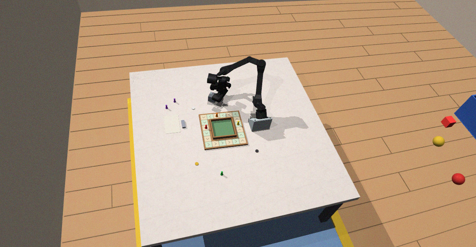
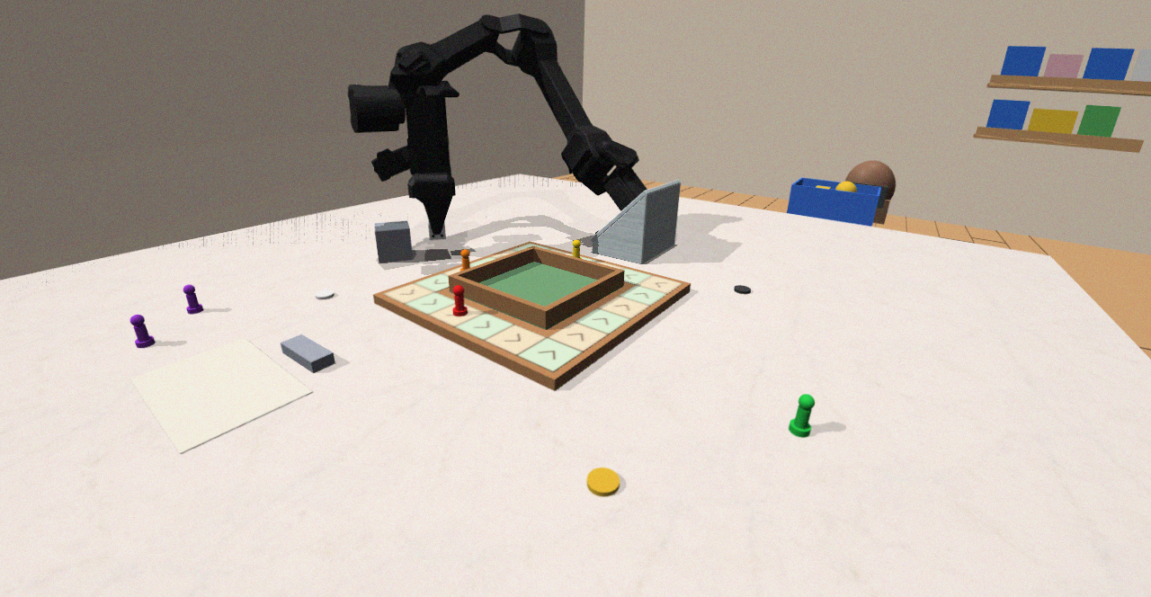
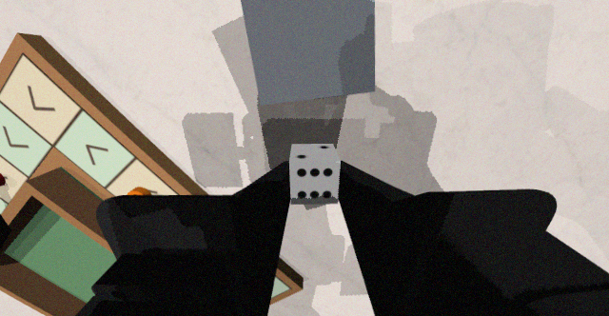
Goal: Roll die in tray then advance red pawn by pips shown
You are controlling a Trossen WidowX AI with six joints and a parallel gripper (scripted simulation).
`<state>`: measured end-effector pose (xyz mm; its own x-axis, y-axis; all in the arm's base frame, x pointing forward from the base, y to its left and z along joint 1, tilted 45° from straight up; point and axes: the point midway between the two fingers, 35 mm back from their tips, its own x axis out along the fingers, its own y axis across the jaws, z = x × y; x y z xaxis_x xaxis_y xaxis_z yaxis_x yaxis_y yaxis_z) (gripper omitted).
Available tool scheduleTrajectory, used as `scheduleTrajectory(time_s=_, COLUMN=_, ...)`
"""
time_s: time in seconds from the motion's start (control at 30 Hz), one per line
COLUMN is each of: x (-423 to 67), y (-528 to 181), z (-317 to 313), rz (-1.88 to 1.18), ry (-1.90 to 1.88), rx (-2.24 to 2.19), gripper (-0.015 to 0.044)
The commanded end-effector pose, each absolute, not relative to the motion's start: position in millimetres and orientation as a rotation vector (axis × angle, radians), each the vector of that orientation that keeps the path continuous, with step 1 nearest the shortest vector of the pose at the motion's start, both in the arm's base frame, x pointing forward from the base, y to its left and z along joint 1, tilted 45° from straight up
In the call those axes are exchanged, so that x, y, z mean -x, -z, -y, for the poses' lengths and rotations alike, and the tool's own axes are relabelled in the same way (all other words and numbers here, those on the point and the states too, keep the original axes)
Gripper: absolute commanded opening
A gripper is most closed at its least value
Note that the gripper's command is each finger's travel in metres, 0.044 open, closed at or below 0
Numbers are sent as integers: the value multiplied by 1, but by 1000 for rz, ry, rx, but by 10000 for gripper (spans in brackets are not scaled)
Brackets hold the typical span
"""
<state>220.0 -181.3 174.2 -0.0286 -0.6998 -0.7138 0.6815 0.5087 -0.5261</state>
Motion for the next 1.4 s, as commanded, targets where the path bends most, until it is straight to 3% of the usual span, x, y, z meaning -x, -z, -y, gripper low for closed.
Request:
scheduleTrajectory(time_s=0.0, x=-225, y=-185, z=171, rz=-1157, ry=1106, rx=17, gripper=0)
scheduleTrajectory(time_s=0.57, x=-226, y=-241, z=115, rz=-1155, ry=1111, rx=29, gripper=0)
scheduleTrajectory(time_s=1.37, x=-268, y=-175, z=70, rz=-1518, ry=584, rx=595, gripper=0)
